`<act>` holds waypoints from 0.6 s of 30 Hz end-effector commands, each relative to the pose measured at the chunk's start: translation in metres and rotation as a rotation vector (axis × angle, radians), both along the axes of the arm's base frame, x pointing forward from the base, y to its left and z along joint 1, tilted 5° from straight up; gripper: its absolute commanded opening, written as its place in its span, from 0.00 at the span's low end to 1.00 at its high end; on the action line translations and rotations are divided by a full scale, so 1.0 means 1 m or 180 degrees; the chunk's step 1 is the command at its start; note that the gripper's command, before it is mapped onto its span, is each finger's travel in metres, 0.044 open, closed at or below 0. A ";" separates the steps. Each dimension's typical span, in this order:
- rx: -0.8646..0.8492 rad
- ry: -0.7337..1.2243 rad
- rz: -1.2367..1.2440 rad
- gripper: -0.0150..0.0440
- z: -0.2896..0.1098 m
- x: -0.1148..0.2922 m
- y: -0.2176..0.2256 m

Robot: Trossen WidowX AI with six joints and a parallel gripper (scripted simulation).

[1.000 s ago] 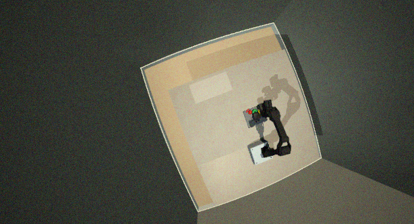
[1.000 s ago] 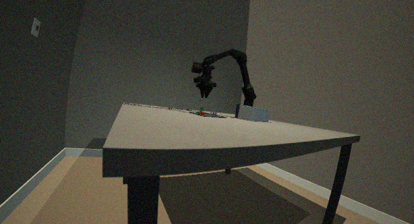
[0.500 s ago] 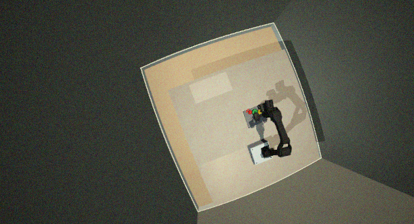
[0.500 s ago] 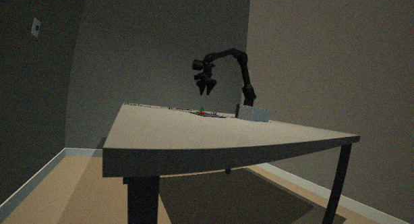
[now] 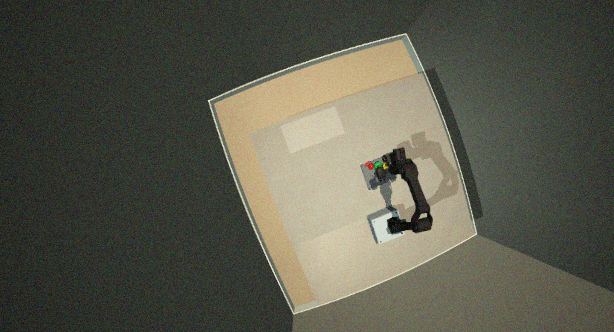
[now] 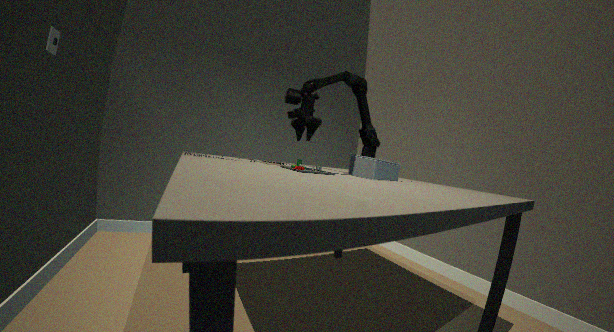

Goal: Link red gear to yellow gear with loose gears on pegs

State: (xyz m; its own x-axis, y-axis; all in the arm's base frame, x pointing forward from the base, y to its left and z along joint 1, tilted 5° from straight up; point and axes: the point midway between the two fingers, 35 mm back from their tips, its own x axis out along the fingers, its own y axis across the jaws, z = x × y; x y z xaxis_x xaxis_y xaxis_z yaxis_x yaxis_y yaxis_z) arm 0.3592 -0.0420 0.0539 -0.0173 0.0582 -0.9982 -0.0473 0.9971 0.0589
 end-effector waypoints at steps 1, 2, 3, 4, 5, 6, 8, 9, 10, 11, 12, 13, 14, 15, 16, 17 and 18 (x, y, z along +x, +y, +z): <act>0.0001 0.0006 0.0022 1.00 0.000 0.000 0.000; 0.0001 0.0006 0.0022 1.00 0.000 0.000 0.000; 0.0001 0.0006 0.0022 1.00 0.000 0.000 0.000; 0.0001 0.0006 0.0022 1.00 0.000 0.000 0.000; 0.0001 0.0006 0.0022 1.00 0.000 0.000 0.000; 0.0001 0.0006 0.0022 1.00 0.000 0.000 0.000; 0.0001 0.0006 0.0022 1.00 0.000 0.000 0.000; 0.0001 0.0006 0.0022 1.00 0.000 0.000 0.000; 0.0001 0.0006 0.0022 1.00 0.000 0.000 0.000; 0.0001 0.0006 0.0022 1.00 0.000 0.000 0.000; 0.0001 0.0006 0.0022 1.00 0.000 0.000 0.000; 0.0001 0.0006 0.0022 1.00 0.000 0.000 0.000; 0.0001 0.0006 0.0022 1.00 0.000 0.000 0.000; 0.0001 0.0006 0.0022 1.00 0.000 0.000 0.000; 0.0001 0.0006 0.0022 1.00 0.000 0.000 0.000; 0.0001 0.0006 0.0022 1.00 0.000 0.000 0.000; 0.0001 0.0005 0.0022 1.00 0.001 0.000 0.003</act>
